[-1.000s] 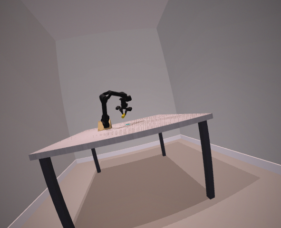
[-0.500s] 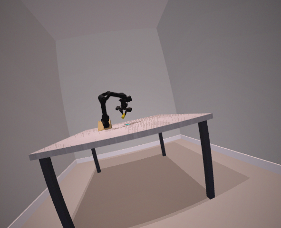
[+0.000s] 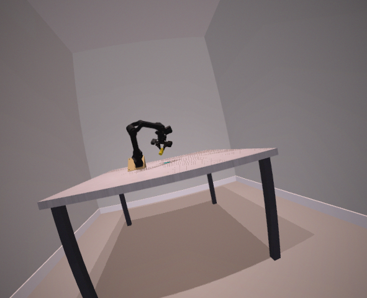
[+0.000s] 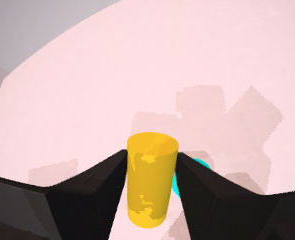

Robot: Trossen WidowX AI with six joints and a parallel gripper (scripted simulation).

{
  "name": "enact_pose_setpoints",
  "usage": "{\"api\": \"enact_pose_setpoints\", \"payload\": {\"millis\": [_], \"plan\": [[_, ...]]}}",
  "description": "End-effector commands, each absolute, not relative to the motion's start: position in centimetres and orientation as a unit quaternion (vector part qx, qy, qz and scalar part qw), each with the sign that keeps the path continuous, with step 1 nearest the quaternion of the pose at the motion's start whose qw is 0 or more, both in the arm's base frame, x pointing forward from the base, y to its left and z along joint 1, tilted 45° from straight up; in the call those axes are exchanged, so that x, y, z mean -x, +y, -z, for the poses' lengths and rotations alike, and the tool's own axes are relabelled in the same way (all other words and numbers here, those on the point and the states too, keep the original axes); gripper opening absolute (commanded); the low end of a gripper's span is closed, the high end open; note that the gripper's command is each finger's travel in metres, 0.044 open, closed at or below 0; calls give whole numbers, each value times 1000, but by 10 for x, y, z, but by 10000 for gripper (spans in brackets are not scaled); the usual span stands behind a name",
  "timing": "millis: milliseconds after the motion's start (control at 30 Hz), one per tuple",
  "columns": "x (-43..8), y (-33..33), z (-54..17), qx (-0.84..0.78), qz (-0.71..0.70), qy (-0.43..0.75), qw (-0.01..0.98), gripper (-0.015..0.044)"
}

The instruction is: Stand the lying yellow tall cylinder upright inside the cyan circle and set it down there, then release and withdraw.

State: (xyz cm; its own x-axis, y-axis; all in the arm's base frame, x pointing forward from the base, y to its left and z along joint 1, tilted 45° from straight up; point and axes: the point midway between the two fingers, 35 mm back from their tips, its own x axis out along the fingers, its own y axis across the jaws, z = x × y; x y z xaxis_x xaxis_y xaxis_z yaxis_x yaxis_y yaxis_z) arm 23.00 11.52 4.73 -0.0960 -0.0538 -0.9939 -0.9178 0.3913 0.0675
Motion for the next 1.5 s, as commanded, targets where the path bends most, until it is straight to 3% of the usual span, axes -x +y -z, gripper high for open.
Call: {"api": "enact_pose_setpoints", "payload": {"millis": [0,1467], "plan": [[-229,115,-48,381,-404,616,558,105],[-232,114,-55,334,-478,500,641,105]]}}
